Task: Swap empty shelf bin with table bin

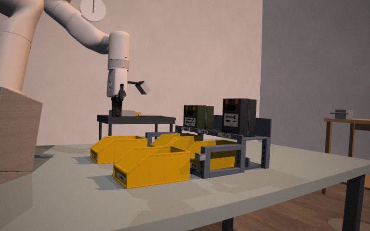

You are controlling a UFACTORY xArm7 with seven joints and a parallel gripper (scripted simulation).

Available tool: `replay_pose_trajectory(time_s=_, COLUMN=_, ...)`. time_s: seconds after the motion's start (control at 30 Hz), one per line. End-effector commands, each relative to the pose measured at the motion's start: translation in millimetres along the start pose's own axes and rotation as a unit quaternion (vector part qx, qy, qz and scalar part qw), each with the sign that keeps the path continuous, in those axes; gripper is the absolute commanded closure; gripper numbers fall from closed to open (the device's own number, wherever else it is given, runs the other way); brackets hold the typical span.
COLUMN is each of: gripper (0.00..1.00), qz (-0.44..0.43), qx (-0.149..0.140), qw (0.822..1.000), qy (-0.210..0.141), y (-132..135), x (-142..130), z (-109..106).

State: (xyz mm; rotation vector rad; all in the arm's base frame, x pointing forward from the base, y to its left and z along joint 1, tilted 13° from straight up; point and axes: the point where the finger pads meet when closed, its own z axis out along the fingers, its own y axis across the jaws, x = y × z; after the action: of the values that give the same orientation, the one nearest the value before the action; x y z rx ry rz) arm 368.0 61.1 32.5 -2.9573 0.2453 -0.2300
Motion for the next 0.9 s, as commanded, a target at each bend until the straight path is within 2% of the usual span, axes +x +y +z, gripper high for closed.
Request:
replay_pose_trajectory(time_s=0.0, gripper=1.00, qz=0.000, qx=0.000, qw=1.000, qy=0.001, y=0.0, x=1.0, z=-0.8)
replay_pose_trajectory(time_s=0.17, gripper=1.00, qz=0.000, qx=0.000, qw=1.000, qy=0.001, y=1.4, x=1.5, z=-0.7)
replay_pose_trajectory(time_s=0.23, gripper=1.00, qz=0.000, qx=-0.001, qw=1.000, qy=0.001, y=10.1, x=4.4, z=-0.6)
replay_pose_trajectory(time_s=0.3, gripper=1.00, qz=0.000, qx=-0.003, qw=1.000, qy=0.000, y=29.5, x=10.2, z=-0.4)
replay_pose_trajectory(time_s=0.37, gripper=1.00, qz=-0.001, qx=-0.006, qw=1.000, qy=-0.002, y=60.1, x=17.0, z=-0.5)
replay_pose_trajectory(time_s=0.4, gripper=1.00, qz=-0.001, qx=-0.006, qw=1.000, qy=-0.002, y=60.1, x=17.0, z=-0.5)
replay_pose_trajectory(time_s=0.43, gripper=1.00, qz=-0.001, qx=-0.007, qw=1.000, qy=-0.003, y=78.8, x=19.9, z=-0.8)
replay_pose_trajectory(time_s=0.53, gripper=1.00, qz=-0.001, qx=-0.007, qw=1.000, qy=-0.003, y=78.8, x=19.9, z=-0.8)
replay_pose_trajectory(time_s=0.6, gripper=1.00, qz=-0.002, qx=-0.008, qw=1.000, qy=-0.004, y=120.8, x=23.1, z=-1.9)
replay_pose_trajectory(time_s=0.67, gripper=1.00, qz=-0.002, qx=-0.008, qw=1.000, qy=-0.004, y=120.8, x=23.1, z=-1.9)
replay_pose_trajectory(time_s=0.7, gripper=1.00, qz=-0.002, qx=-0.008, qw=1.000, qy=-0.005, y=142.6, x=22.8, z=-2.8)
replay_pose_trajectory(time_s=0.77, gripper=1.00, qz=-0.002, qx=-0.008, qw=1.000, qy=-0.005, y=142.6, x=22.8, z=-2.8)
replay_pose_trajectory(time_s=0.8, gripper=1.00, qz=-0.002, qx=-0.007, qw=1.000, qy=-0.005, y=164.0, x=21.4, z=-3.9)
replay_pose_trajectory(time_s=0.83, gripper=1.00, qz=-0.002, qx=-0.007, qw=1.000, qy=-0.005, y=164.0, x=21.4, z=-3.9)
replay_pose_trajectory(time_s=0.87, gripper=1.00, qz=-0.002, qx=-0.006, qw=1.000, qy=-0.004, y=184.4, x=19.0, z=-5.1)
